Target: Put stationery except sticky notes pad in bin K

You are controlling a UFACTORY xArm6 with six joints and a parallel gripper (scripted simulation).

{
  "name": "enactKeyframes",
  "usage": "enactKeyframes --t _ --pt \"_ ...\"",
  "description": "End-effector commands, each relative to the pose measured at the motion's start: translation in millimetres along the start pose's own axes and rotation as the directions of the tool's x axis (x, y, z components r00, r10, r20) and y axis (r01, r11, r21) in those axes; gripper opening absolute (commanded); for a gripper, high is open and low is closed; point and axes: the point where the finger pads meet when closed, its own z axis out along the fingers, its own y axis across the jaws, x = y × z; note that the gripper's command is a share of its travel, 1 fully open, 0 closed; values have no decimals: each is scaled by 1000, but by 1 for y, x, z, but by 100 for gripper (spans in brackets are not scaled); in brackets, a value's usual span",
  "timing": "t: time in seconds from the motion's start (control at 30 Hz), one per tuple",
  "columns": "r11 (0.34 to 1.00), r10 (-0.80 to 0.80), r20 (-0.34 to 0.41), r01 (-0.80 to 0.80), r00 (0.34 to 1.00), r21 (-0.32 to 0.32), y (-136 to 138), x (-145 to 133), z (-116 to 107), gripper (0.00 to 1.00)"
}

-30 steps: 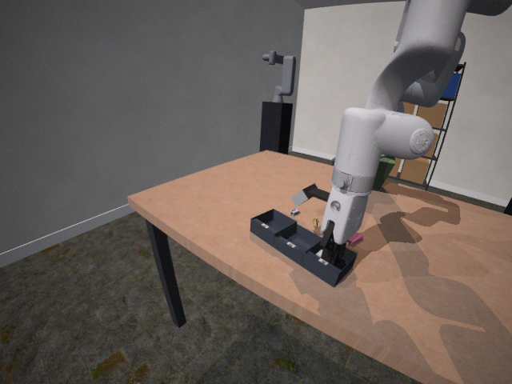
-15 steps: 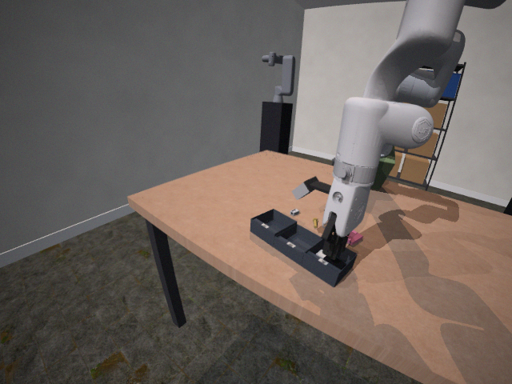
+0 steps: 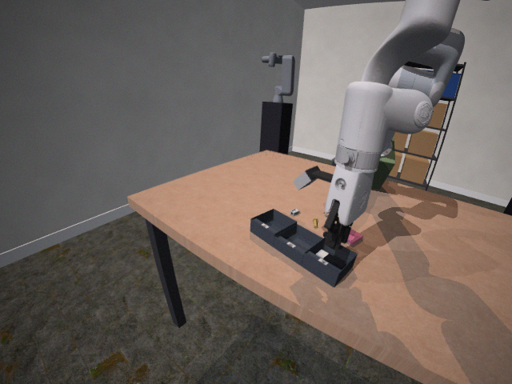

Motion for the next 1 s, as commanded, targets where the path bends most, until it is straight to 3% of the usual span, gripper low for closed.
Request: enactKeyframes --t 0.0,0.17,0.23,0.43,0.73,0.8,0.83,0.97 --pt "1000 0 -1 0 1000 0 -1 0 -2 29" --pt "983 182 -2 -182 983 0 17 28 -3 29" --pt "983 182 -2 -182 983 0 17 28 -3 29" --pt "912 411 -6 -411 912 -1 42 71 -6 29" --pt "746 665 -22 -666 746 1 81 136 -10 29" --pt "746 665 -22 -666 746 1 81 136 -10 29" --pt "677 736 -21 -736 676 2 85 143 -10 29" --pt "584 811 -22 -811 584 5 102 172 -12 29"
